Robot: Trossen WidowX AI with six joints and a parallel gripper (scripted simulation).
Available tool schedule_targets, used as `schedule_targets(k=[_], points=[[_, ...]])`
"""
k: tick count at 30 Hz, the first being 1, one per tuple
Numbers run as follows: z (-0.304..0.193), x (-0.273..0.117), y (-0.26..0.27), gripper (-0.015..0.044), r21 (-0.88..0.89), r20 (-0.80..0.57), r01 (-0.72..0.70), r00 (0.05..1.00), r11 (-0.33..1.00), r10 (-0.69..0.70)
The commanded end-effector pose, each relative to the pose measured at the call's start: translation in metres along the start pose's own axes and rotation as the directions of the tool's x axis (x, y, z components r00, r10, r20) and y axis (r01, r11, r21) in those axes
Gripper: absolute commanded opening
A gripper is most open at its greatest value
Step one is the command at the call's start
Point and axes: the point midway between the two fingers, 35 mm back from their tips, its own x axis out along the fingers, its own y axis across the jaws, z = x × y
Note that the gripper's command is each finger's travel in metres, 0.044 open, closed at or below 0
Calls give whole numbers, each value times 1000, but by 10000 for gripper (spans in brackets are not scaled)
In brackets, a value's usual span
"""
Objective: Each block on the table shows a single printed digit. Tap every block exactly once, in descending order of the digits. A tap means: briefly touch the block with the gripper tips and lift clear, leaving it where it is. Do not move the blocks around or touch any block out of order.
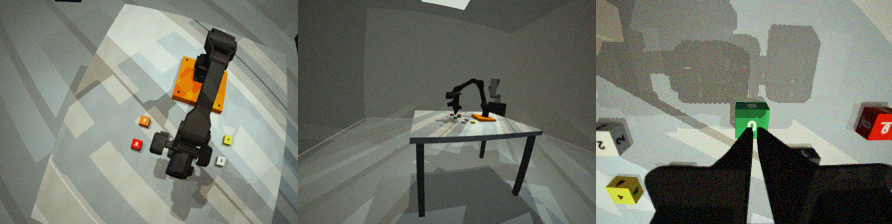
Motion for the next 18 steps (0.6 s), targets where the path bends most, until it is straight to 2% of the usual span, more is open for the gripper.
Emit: schedule_targets(k=[1, 18], points=[[1, 5, 1, 20, 4, 8, -3, 1000, 1000, 3], [0, 28, 1, 20, 4, 8, -3, 1000, 1000, 3]])
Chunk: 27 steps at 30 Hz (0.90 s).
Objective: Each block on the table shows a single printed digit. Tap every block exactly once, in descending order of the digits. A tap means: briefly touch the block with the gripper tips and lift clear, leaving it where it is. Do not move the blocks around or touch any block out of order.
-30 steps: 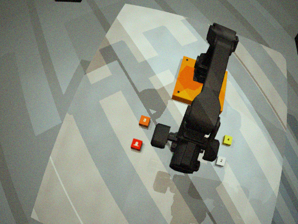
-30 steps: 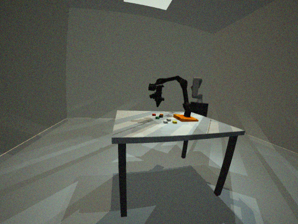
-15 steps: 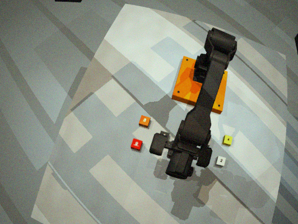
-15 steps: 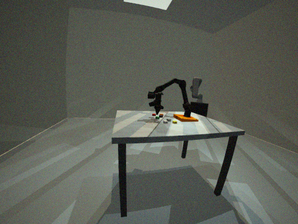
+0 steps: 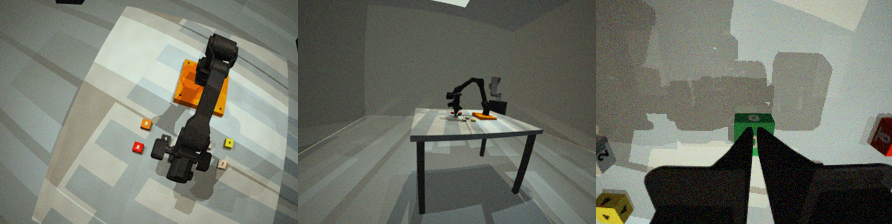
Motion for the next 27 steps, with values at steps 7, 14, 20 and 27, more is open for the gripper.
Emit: schedule_targets(k=[7, 14, 20, 27], points=[[-1, -27, 0, 20, 4, -3, -3, 1000, 1000, 3], [-5, -42, 44, 125, 4, -1, -6, 1000, 1000, 6], [-40, -78, 140, 283, 4, -2, -16, 1000, 1000, 16], [-100, -111, 213, 400, 4, -12, -24, 1000, 1000, 25]])
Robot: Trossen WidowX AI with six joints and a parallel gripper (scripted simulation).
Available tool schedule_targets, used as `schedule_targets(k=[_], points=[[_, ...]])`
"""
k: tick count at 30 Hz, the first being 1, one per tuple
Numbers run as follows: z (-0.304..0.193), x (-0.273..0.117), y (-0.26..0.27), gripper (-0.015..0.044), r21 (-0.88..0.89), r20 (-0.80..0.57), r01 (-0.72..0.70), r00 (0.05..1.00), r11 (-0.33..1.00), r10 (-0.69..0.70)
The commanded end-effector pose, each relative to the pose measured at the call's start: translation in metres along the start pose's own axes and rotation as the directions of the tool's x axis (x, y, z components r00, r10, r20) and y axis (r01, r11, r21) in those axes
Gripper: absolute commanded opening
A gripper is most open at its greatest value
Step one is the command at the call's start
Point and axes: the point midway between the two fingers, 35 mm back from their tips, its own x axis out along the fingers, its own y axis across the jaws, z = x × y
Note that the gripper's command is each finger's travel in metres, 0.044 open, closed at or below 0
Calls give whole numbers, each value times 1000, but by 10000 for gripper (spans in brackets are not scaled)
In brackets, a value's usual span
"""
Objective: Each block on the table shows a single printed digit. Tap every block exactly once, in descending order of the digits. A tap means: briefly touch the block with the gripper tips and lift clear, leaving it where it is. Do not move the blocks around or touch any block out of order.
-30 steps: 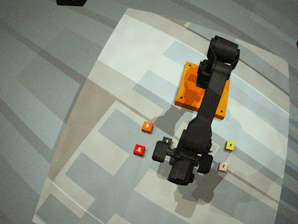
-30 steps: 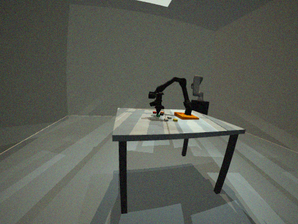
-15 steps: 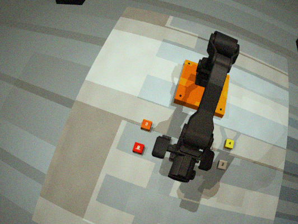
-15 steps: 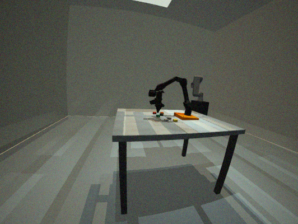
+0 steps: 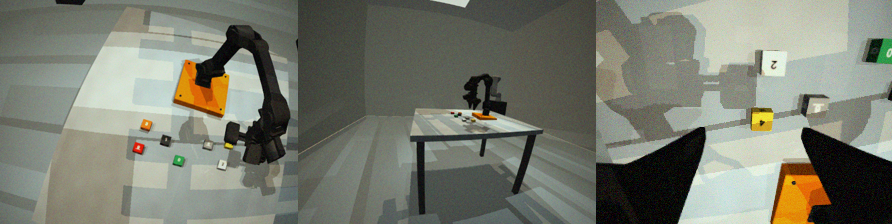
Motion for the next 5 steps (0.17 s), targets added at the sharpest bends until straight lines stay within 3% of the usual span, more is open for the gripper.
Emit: schedule_targets(k=[1, 5], points=[[-20, -11, 19, 400, 16, -5, -4, 1000, 1000, 4], [-20, -11, 19, 400, 16, -5, -4, 1000, 1000, 4]])
